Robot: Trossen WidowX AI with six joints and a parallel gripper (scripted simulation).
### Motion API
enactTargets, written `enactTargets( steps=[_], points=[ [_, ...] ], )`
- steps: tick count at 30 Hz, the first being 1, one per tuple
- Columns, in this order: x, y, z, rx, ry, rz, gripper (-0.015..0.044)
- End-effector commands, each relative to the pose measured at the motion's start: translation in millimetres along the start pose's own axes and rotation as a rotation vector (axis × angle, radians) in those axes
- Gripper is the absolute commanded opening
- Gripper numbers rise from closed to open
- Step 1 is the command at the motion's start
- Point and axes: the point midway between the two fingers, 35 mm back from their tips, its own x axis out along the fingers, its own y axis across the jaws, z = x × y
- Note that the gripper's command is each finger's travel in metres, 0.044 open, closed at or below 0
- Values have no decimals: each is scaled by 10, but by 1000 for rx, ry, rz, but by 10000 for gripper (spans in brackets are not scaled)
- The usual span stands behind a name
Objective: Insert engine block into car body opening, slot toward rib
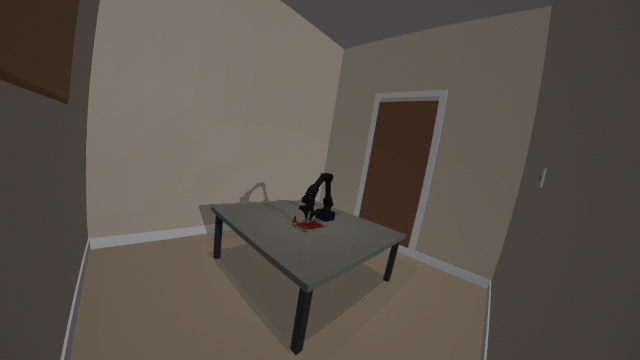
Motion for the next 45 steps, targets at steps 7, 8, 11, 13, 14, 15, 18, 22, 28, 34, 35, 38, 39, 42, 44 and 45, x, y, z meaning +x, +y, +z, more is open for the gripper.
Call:
enactTargets(
  steps=[7,8,11,13,14,15,18,22,28,34,35,38,39,42,44,45],
  points=[
    [-3,5,-3,45,1,5,158],
    [-3,5,-3,76,1,5,158],
    [-3,5,-3,177,2,5,158],
    [-3,5,-3,216,2,5,158],
    [-1,6,-3,225,2,5,158],
    [2,6,-4,236,2,5,158],
    [12,7,-5,272,2,5,158],
    [13,7,-5,225,2,5,158],
    [18,7,-4,55,1,5,158],
    [27,8,-4,5,1,5,158],
    [28,8,-4,22,1,5,158],
    [31,8,-4,82,1,5,158],
    [32,8,-4,105,1,5,158],
    [37,8,-4,178,2,5,158],
    [41,8,-4,203,2,5,158],
    [42,8,-4,199,2,5,158]
  ],
)
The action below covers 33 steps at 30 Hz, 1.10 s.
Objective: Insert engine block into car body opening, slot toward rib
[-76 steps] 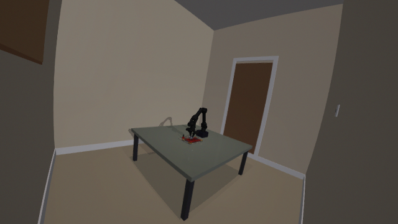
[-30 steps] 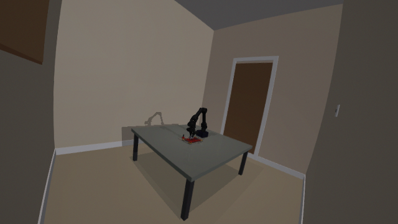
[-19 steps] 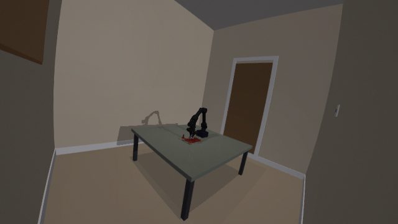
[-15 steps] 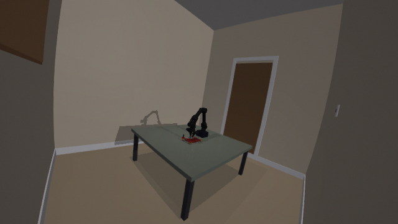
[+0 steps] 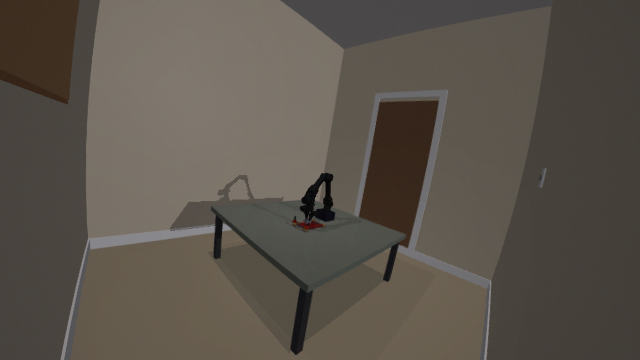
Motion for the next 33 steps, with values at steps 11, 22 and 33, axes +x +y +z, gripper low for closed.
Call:
enactTargets(
  steps=[11,22,33],
  points=[
    [26,9,-3,-67,1,5,158],
    [44,10,-2,-29,1,5,158],
    [62,10,-3,-35,1,5,158]
  ],
)
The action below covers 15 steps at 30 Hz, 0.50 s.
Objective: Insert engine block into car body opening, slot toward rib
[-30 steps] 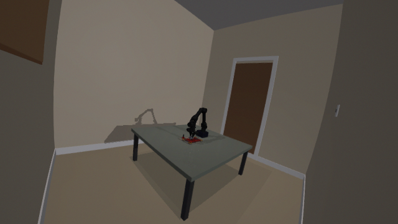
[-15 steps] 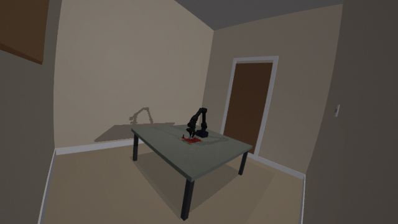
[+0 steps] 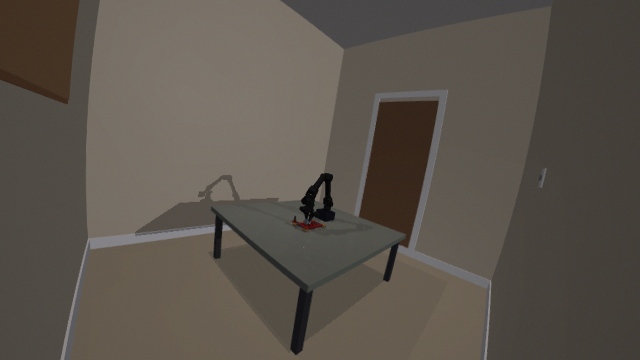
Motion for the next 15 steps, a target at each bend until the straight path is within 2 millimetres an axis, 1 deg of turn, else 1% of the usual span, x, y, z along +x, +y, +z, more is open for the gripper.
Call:
enactTargets(
  steps=[1,15],
  points=[
    [11,9,-3,-3,1,5,158],
    [34,8,-4,-9,1,5,158]
  ],
)
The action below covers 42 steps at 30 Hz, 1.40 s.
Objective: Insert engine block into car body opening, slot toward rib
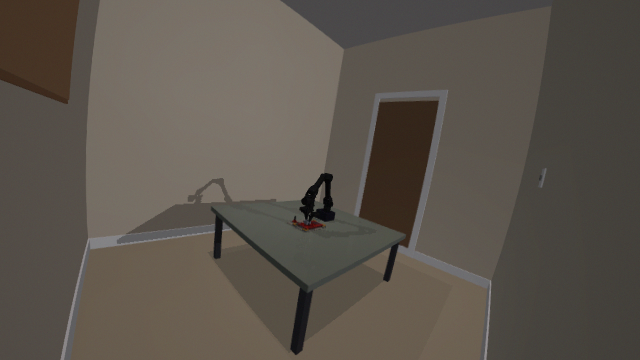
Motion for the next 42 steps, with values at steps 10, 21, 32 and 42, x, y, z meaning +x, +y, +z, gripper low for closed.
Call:
enactTargets(
  steps=[10,21,32,42],
  points=[
    [26,8,-3,0,1,5,158],
    [44,8,-3,6,1,5,158],
    [62,7,-4,5,1,5,158],
    [78,8,-4,3,1,5,158]
  ],
)
